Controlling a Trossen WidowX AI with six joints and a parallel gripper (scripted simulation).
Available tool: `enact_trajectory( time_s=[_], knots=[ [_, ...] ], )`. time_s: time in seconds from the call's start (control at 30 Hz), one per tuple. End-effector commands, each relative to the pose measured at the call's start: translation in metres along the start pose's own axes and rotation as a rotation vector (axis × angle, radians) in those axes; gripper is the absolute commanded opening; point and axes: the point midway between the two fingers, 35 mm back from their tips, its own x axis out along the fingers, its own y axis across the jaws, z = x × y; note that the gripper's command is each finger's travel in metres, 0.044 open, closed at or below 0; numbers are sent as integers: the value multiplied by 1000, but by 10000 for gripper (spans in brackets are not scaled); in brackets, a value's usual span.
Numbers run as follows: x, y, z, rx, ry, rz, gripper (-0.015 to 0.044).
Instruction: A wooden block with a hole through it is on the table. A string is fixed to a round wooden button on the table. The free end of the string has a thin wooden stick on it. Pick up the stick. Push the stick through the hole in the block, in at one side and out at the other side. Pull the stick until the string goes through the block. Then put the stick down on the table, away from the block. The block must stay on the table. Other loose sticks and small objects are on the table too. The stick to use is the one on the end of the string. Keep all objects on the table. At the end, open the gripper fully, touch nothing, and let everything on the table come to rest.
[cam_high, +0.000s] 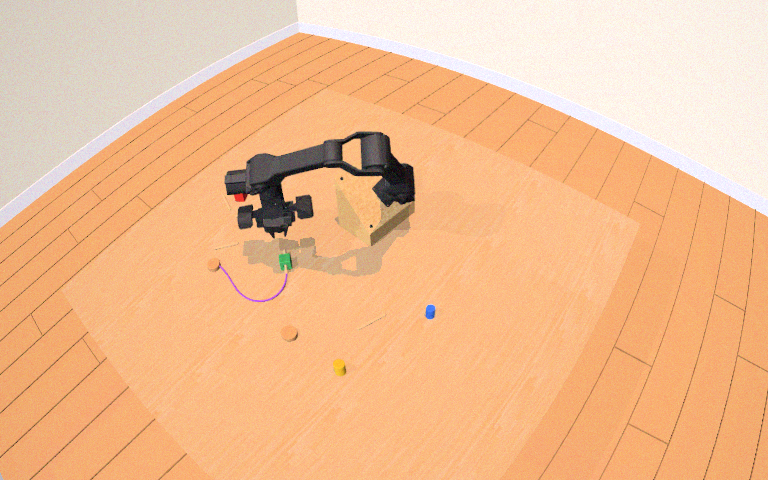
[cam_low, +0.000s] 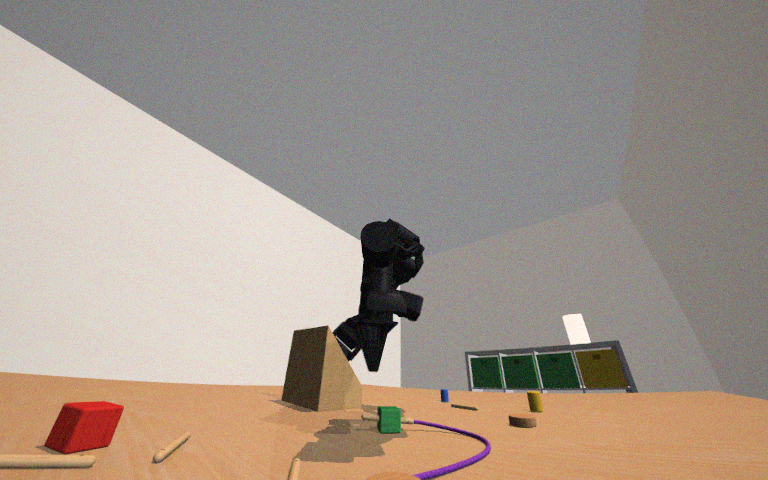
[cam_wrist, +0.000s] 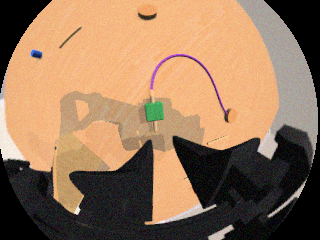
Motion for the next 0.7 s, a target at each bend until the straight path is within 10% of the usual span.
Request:
enact_trajectory(
  time_s=[0.0, 0.67],
  knots=[
    [9, 1, -1, 12, -5, 7, 123],
    [42, 1, -1, 12, -6, 7, 123]
  ],
)
